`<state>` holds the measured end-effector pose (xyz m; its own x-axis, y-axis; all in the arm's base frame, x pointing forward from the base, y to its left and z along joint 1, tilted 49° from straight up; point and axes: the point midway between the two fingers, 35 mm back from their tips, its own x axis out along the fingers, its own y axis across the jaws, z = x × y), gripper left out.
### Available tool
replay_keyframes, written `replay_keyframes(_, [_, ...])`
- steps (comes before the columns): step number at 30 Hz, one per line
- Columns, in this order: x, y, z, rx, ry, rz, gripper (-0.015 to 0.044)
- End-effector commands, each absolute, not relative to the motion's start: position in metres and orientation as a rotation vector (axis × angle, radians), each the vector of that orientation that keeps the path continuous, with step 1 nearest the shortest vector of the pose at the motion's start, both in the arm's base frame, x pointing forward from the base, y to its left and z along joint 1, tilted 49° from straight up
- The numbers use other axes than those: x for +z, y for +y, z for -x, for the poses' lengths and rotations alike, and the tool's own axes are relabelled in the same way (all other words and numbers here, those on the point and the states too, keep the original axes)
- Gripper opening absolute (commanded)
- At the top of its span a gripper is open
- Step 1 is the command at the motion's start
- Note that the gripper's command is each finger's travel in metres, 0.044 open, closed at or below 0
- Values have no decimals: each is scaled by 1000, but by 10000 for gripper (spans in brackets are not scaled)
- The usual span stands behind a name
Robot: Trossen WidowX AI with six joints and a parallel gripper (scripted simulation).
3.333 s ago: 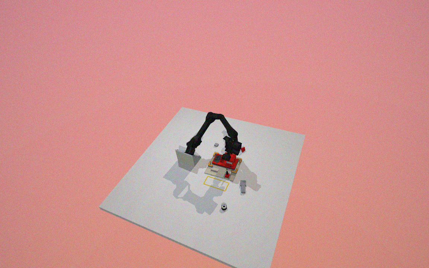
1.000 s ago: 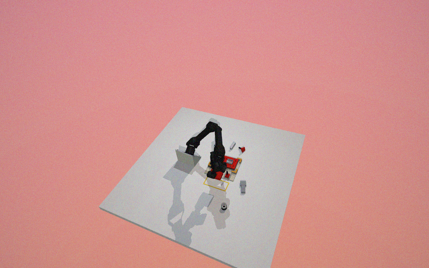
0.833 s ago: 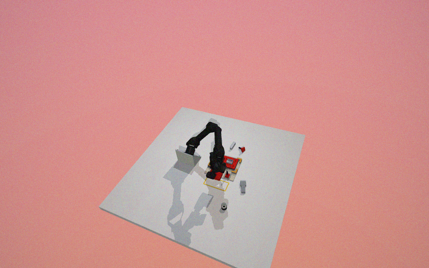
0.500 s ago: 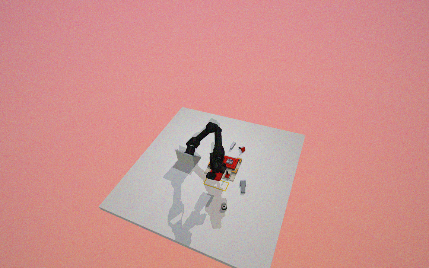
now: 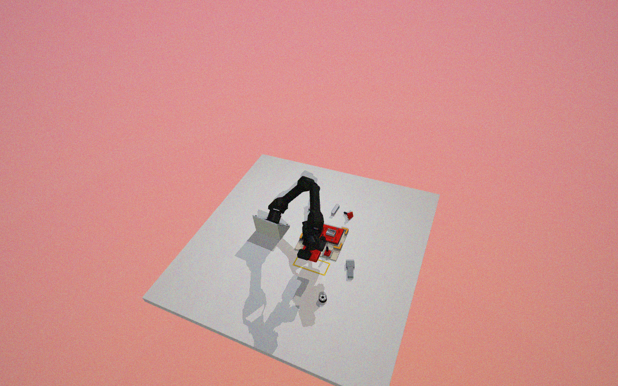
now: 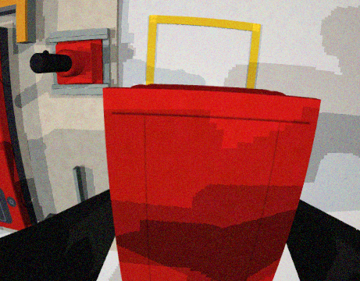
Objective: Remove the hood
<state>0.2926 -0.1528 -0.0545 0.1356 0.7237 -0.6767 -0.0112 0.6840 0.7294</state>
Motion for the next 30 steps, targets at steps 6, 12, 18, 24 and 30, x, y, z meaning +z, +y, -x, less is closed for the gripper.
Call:
replay_keyframes(6, [-58,-148,-294,591,1341,-668,0])
replay_keyframes(12, [-61,-146,-295,591,1341,-668,0])
replay_keyframes(18, [-63,-144,-295,591,1341,-668,0])
replay_keyframes(24, [-65,-141,-296,591,1341,-668,0])
replay_keyframes(30, [-68,-139,-296,591,1341,-668,0])
